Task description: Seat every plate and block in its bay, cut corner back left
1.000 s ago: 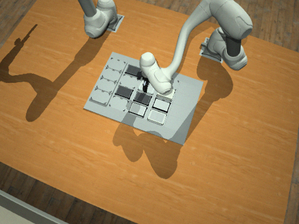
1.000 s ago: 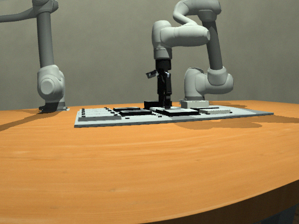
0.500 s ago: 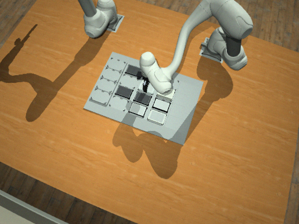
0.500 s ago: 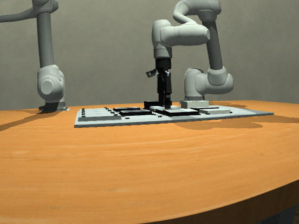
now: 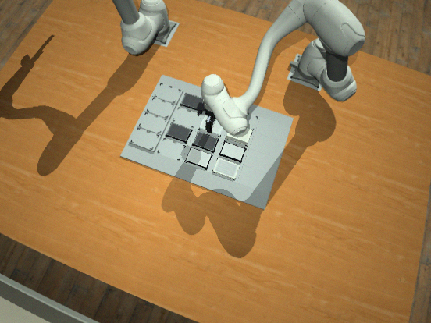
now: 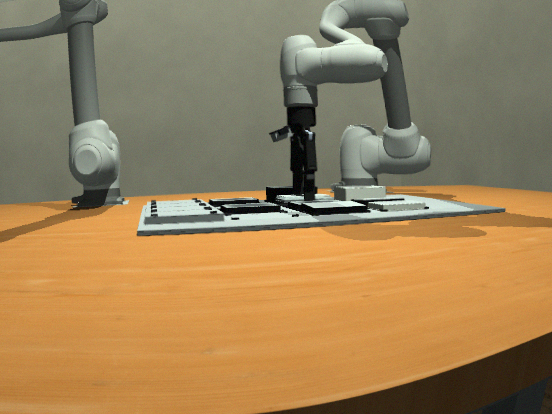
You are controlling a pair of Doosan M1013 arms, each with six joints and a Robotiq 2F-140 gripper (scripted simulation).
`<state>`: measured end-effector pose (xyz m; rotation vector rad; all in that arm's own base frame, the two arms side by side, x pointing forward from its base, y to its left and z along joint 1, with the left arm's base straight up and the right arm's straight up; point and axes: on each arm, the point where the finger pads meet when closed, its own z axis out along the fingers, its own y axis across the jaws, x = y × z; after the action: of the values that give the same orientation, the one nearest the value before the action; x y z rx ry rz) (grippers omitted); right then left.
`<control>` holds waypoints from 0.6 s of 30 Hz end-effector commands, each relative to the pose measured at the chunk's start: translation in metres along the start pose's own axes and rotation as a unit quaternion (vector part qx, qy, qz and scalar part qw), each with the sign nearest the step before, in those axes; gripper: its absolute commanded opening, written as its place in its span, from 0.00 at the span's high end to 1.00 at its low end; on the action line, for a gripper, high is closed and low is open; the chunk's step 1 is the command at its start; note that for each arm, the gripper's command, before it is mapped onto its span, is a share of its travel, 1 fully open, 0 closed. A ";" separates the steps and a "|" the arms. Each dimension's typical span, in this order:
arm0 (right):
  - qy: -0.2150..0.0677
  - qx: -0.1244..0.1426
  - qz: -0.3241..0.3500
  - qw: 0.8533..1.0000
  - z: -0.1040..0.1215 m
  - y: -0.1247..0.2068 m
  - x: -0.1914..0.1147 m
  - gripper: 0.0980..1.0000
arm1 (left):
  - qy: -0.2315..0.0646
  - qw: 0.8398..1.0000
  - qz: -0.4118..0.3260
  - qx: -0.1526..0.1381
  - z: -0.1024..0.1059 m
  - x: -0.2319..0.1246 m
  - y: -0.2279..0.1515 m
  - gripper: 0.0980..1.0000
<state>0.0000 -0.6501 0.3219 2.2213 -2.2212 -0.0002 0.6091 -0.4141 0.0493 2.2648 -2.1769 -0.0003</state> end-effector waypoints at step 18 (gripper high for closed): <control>0.001 0.000 0.000 1.000 -0.001 0.000 0.000 0.00 | 0.000 1.000 0.000 0.001 -0.024 0.000 -0.001 1.00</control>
<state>0.0000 -0.6501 0.3219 2.2213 -2.2212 -0.0002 0.6091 -0.4141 0.0689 2.2648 -2.1769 -0.0002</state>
